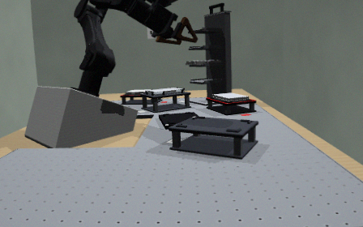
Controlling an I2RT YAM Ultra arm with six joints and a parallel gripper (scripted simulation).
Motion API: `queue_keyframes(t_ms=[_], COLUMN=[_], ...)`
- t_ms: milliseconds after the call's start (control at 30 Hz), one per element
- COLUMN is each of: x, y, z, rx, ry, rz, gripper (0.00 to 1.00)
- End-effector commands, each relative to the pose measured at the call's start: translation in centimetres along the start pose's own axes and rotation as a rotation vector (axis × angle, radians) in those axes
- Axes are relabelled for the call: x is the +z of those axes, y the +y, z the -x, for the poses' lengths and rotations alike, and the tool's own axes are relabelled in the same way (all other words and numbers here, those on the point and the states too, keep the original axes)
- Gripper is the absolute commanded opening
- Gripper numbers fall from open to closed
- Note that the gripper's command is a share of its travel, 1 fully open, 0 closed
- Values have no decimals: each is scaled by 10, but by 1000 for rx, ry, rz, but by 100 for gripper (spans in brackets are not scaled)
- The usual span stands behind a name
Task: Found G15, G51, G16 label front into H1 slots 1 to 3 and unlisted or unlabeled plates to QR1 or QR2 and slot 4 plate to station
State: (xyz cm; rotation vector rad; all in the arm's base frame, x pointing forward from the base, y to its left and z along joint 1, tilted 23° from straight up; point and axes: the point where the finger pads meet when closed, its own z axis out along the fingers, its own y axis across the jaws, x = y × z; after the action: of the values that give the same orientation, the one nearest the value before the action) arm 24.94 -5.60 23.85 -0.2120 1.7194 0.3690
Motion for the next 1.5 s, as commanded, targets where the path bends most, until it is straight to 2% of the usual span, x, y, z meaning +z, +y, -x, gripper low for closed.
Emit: queue_keyframes(t_ms=[0,633,1300,1467], x=[-5,-31,-31,-24], y=[1,-46,-46,-46], z=[-1,-17,-17,-28], rx=[-25,-23,-23,-24], ry=[-8,-8,-8,-8], rz=[33,31,31,32], gripper=[100,100,100,100])
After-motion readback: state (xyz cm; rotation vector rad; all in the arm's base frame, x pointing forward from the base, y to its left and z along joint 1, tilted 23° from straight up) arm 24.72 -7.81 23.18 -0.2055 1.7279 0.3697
